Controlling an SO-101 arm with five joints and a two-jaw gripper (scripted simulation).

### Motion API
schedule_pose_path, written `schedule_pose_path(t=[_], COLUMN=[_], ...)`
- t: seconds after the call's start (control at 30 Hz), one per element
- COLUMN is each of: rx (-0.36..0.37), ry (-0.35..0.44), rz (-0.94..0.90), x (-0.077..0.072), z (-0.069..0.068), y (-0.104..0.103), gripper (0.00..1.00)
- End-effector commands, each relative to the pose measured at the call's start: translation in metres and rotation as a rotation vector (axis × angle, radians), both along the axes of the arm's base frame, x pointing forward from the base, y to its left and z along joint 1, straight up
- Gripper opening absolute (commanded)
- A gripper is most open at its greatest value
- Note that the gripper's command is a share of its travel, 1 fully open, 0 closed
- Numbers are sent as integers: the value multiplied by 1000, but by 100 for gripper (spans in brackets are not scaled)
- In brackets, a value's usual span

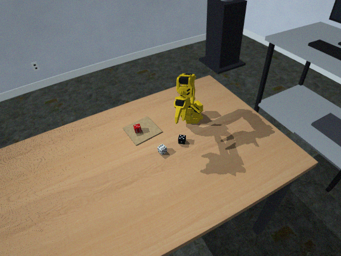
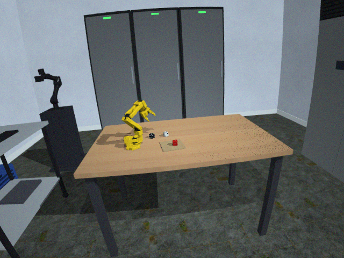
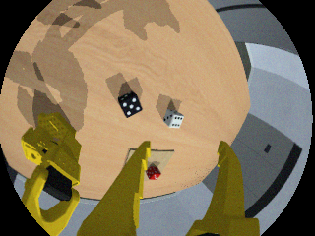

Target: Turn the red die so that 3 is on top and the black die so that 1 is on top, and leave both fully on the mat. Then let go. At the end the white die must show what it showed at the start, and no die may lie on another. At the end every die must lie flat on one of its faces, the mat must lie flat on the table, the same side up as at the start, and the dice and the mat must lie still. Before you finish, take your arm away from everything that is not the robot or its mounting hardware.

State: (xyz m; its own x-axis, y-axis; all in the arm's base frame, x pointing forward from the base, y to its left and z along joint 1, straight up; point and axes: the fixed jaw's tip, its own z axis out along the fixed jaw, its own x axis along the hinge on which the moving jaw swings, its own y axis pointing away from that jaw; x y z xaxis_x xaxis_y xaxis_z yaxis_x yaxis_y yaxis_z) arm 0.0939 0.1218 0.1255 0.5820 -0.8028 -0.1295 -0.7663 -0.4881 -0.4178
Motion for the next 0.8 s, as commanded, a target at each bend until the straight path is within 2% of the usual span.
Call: schedule_pose_path(t=[0.0,0.1,0.17,0.67,0.77], rx=[42,54,54,98,100], ry=[43,92,92,332,345], rz=[-101,-195,-195,-726,-760], x=[-1,-1,-1,-3,-3], z=[6,6,6,2,1], y=[5,8,8,23,24], gripper=[35,35,35,35,35])
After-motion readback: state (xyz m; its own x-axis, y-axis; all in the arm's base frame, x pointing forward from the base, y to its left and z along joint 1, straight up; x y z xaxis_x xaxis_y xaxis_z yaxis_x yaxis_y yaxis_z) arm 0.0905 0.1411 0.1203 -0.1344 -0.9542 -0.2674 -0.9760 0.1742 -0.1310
